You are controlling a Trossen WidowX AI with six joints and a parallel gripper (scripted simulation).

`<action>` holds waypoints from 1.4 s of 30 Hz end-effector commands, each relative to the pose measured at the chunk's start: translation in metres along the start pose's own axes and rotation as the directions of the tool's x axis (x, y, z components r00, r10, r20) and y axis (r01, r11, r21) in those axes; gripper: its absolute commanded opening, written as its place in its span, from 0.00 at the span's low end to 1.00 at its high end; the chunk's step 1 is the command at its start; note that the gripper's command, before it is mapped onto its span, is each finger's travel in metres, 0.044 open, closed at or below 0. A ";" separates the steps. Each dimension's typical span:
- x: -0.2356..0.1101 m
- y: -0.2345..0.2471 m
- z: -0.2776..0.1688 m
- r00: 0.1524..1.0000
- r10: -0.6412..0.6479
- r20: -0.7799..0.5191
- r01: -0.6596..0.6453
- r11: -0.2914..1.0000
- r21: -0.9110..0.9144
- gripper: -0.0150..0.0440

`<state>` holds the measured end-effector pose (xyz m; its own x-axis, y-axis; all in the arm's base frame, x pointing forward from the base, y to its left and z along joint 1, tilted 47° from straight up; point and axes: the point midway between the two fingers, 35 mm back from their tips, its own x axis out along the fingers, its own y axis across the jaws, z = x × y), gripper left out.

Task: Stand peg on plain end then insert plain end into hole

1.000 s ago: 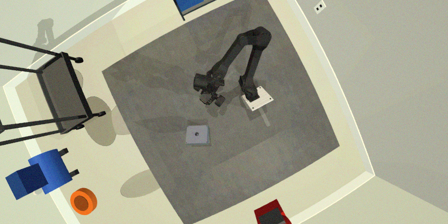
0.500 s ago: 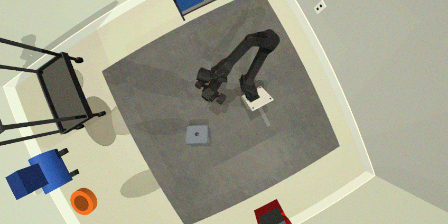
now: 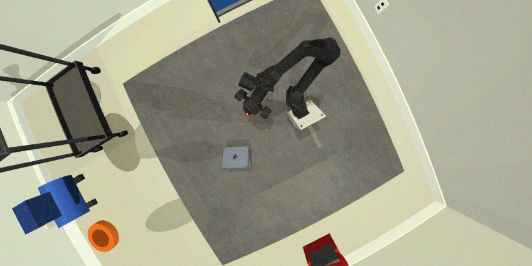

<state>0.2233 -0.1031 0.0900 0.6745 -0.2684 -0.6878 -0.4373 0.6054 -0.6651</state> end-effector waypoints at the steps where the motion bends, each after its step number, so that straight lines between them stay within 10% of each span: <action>1: -0.002 0.005 -0.003 0.999 0.013 0.037 -0.012 1.000 -0.005 0.34; 42: -0.023 0.006 -0.021 0.925 0.016 0.379 -0.013 1.000 -0.012 0.34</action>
<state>0.1943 -0.1081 0.0931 0.8302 0.0213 -0.5570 -0.4546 0.6043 -0.6544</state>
